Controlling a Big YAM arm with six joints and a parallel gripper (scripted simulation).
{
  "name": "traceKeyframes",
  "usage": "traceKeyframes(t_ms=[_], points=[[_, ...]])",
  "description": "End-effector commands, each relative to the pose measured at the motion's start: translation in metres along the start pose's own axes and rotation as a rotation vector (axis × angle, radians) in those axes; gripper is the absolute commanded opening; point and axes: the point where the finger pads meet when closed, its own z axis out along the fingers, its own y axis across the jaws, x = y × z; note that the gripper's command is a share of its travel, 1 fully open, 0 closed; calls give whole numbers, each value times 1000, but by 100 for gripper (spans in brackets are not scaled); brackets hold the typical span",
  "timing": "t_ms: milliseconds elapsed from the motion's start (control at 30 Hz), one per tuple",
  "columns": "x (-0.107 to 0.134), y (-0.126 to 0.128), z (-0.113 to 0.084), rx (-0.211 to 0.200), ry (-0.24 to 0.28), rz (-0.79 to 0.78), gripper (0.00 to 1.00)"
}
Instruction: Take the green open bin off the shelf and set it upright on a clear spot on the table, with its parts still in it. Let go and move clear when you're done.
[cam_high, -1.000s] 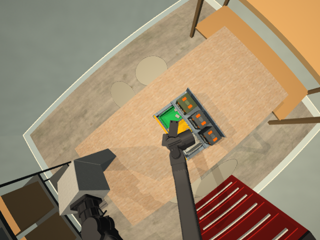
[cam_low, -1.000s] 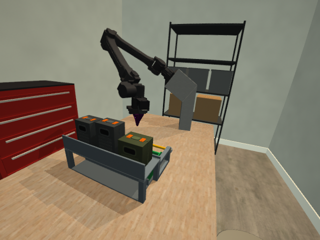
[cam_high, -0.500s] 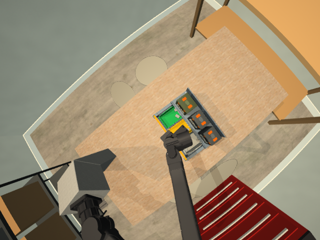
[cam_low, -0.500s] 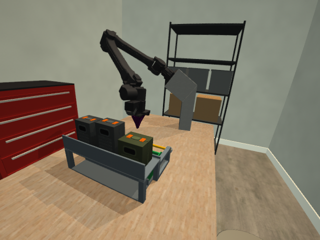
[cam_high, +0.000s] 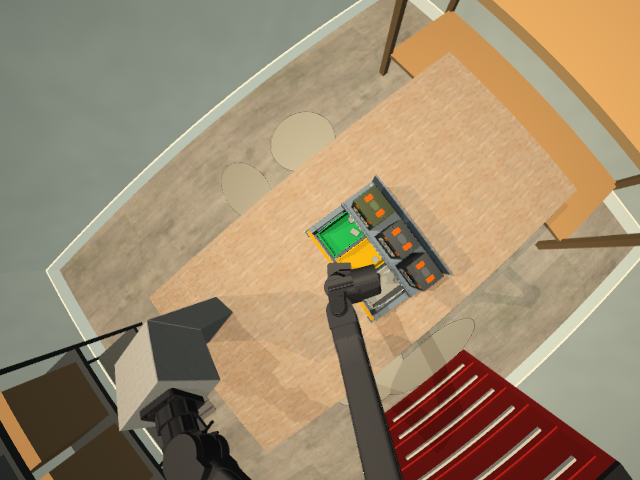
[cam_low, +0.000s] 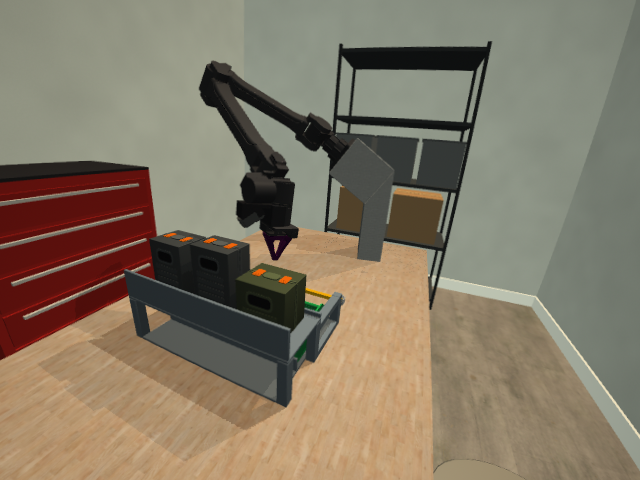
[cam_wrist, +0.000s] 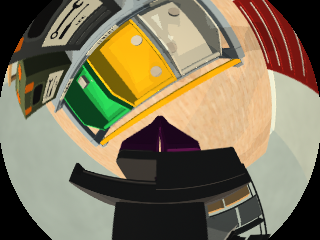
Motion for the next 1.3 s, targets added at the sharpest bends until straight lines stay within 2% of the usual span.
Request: traceKeyframes(t_ms=[0,333,367,467,500,533,1267], points=[[4,7,0,15,25,278,0],[3,2,5,35,45,740,0],[2,2,5,39,51,785,43],[2,2,5,44,57,829,43],[2,2,4,60,78,936,43],[2,2,4,68,88,974,43],[6,0,4,71,88,972,43]])
